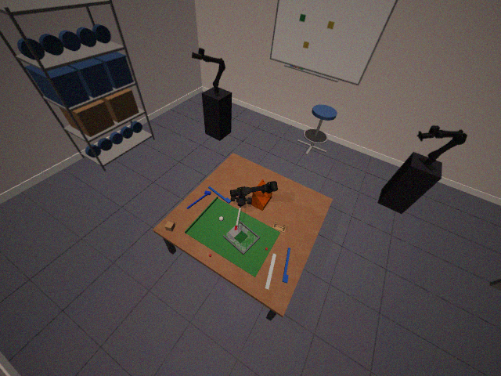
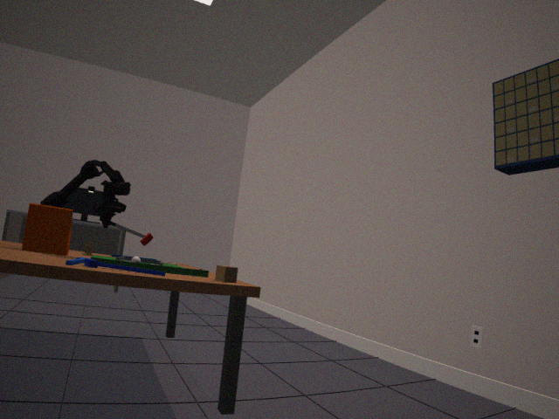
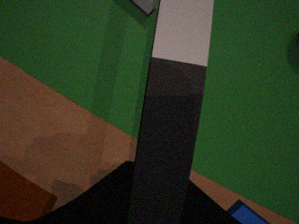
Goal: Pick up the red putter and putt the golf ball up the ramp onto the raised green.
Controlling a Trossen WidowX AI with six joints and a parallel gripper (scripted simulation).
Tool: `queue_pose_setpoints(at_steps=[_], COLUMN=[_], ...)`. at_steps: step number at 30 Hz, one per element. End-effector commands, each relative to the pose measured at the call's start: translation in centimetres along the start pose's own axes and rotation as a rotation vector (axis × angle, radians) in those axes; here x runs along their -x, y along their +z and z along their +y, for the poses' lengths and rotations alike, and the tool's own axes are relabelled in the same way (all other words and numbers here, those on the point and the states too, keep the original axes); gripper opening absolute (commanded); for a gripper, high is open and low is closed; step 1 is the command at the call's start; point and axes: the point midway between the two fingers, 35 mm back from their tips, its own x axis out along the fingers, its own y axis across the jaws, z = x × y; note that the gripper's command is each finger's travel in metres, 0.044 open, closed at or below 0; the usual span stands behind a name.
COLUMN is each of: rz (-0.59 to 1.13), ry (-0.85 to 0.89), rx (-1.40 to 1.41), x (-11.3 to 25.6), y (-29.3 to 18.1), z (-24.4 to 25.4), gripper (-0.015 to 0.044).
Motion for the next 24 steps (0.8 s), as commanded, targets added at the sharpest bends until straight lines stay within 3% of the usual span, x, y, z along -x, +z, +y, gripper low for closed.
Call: queue_pose_setpoints(at_steps=[1,19,24], rz=[0.008,0.055,0.056], ry=[-0.009,-0.026,-0.026], rx=[-0.112,-0.568,-0.584], x=[0.1,-0.3,-0.5], y=[-1.6,-10.2,-10.6], z=[-2.3,-9.9,-10.1], gripper=[0.0,0.0,0.0])
